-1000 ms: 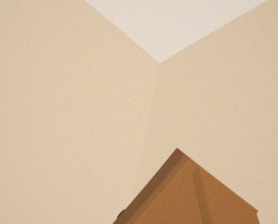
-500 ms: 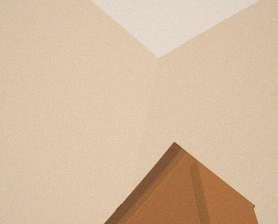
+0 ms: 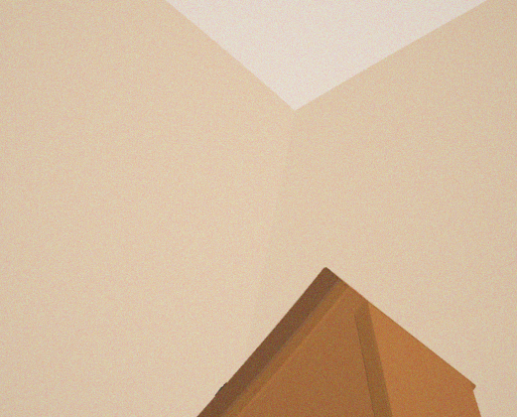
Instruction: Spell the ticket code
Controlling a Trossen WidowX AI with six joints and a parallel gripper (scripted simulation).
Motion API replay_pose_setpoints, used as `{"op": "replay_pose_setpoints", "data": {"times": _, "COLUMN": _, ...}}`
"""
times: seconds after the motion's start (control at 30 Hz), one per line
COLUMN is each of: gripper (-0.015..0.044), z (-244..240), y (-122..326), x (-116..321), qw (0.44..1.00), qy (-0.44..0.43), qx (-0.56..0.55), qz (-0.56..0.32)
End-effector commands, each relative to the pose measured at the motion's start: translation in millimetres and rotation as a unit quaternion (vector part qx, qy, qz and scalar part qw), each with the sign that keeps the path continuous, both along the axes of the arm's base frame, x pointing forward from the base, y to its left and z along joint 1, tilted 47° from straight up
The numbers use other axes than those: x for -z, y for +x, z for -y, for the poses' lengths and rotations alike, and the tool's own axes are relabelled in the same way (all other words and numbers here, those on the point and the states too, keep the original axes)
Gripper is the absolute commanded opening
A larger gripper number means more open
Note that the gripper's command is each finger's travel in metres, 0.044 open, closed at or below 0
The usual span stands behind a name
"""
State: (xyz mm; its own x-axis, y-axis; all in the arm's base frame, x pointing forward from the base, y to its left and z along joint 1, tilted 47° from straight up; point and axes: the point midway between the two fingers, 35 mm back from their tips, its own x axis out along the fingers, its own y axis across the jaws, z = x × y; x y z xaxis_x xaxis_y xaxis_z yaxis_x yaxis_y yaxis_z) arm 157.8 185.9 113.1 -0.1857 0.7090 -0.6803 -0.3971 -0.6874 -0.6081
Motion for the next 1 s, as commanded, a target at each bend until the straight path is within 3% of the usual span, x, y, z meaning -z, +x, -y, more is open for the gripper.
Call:
{"op": "replay_pose_setpoints", "data": {"times": 0.0, "gripper": 0.0340, "z": 0.7, "y": -1.0, "x": 2.3, "qw": 1.000, "qy": -0.003, "qx": 0.002, "qz": -0.004}}
{"op": "replay_pose_setpoints", "data": {"times": 0.7, "gripper": 0.0340, "z": 0.7, "y": -1.0, "x": 2.3, "qw": 1.000, "qy": -0.003, "qx": 0.002, "qz": -0.004}}
{"op": "replay_pose_setpoints", "data": {"times": 0.97, "gripper": 0.0287, "z": 0.7, "y": -1.0, "x": 2.3, "qw": 1.000, "qy": -0.003, "qx": 0.002, "qz": -0.004}}
